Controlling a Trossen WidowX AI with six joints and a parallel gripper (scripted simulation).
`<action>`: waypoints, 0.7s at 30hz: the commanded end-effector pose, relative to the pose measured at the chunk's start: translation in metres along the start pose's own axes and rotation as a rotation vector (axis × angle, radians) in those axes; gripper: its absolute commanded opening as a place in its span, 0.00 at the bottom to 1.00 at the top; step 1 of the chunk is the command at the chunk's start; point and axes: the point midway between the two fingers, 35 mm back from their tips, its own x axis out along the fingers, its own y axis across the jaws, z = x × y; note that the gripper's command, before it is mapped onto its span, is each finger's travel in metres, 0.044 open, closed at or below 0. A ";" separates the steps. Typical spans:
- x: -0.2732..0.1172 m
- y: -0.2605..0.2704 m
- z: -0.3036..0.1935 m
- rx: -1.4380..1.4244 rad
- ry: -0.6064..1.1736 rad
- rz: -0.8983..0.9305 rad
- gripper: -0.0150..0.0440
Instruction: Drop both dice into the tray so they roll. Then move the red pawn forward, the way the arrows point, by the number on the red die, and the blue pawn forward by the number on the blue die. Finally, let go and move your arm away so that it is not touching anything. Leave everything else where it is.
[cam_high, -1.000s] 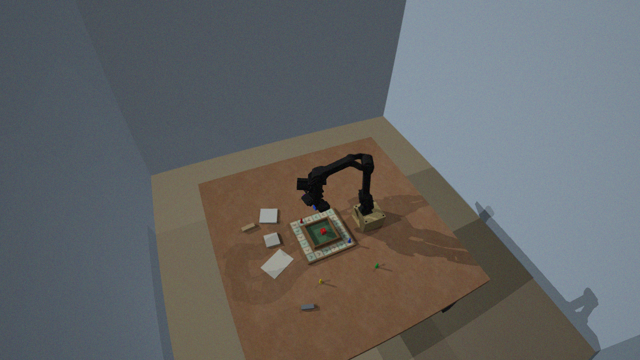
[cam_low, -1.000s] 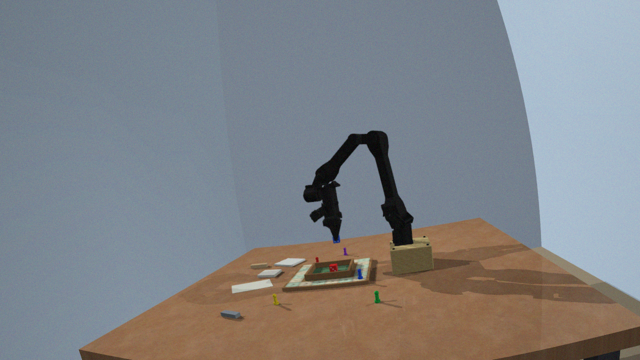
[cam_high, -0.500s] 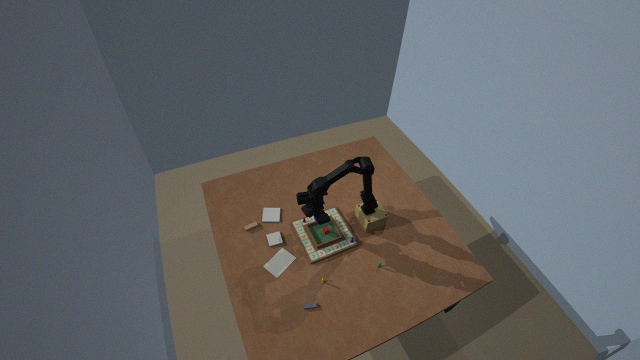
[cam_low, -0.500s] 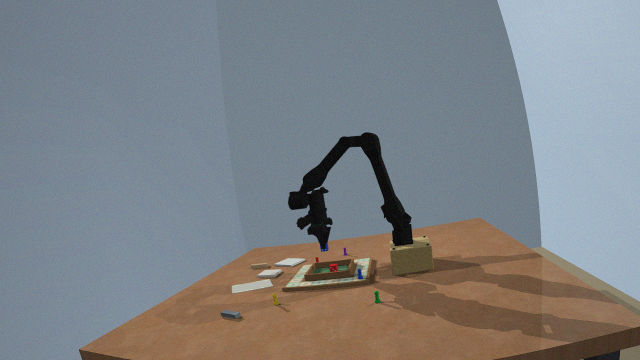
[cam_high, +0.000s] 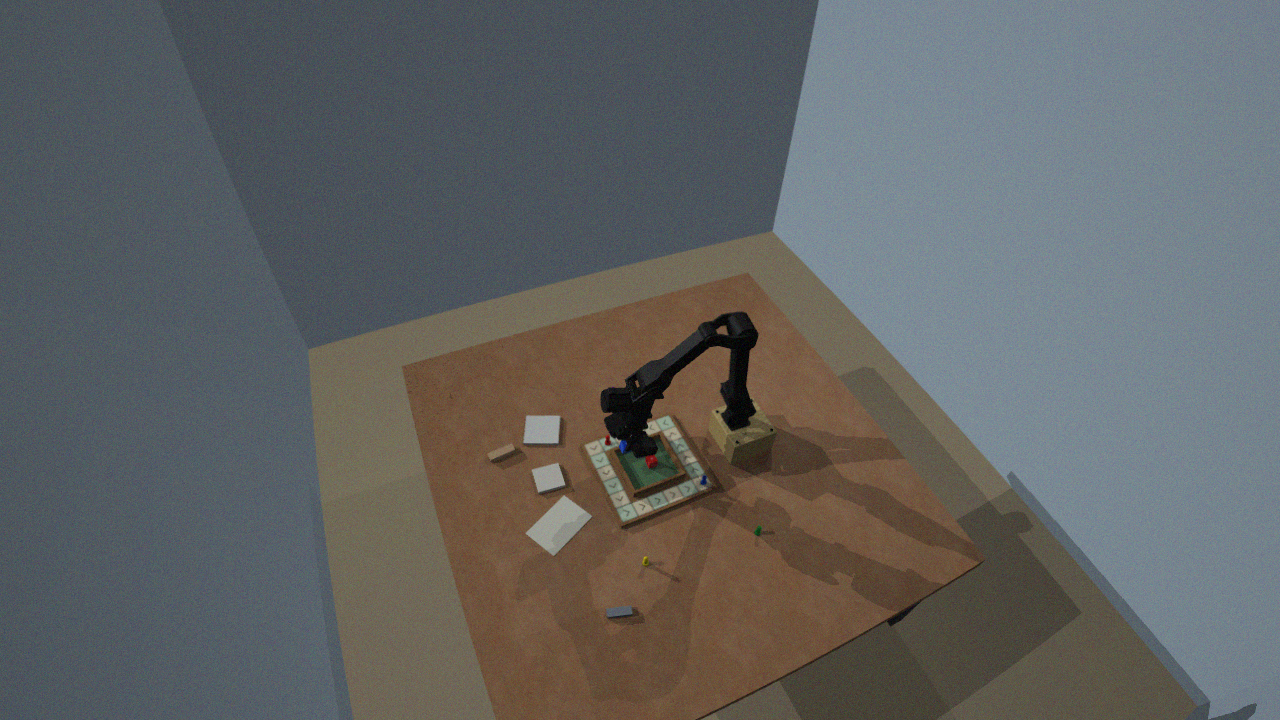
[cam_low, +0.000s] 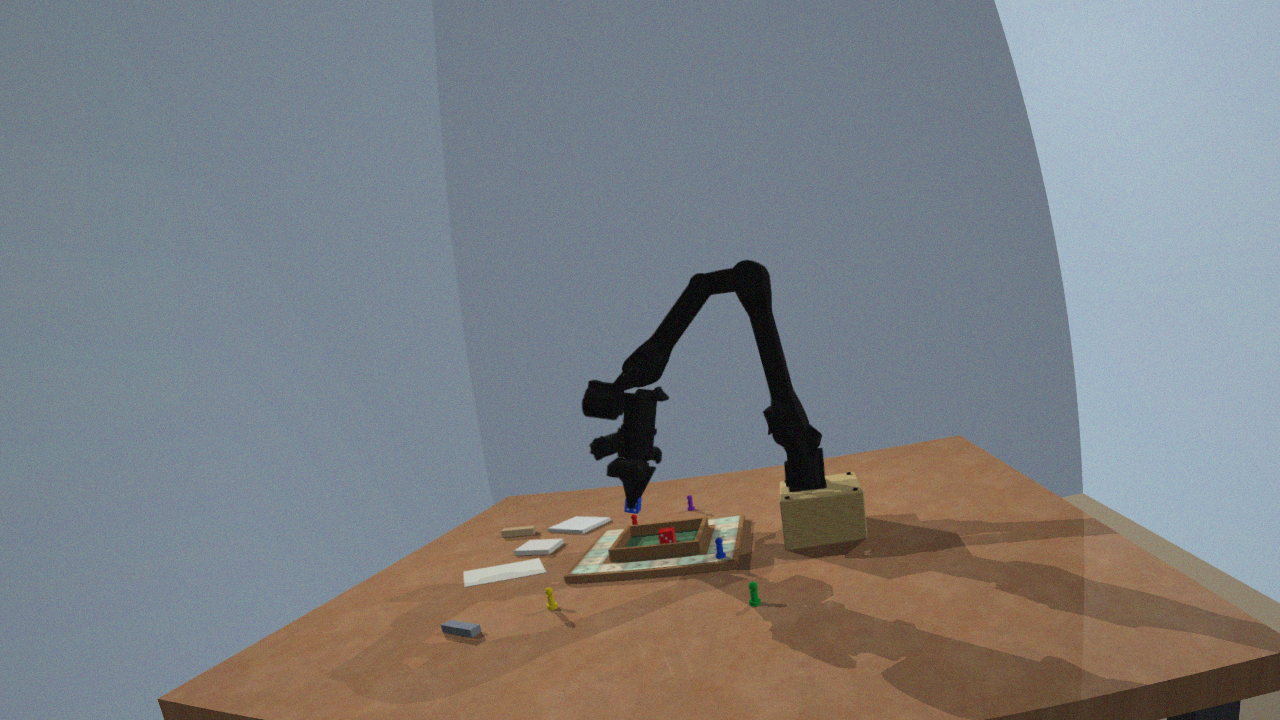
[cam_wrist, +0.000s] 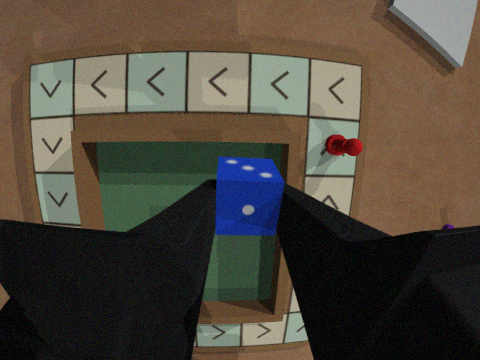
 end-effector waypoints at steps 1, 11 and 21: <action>0.005 0.000 0.000 0.008 -0.120 0.006 0.25; 0.013 -0.001 0.005 0.001 -0.459 0.003 0.25; 0.013 -0.003 0.009 -0.009 -0.612 -0.002 0.25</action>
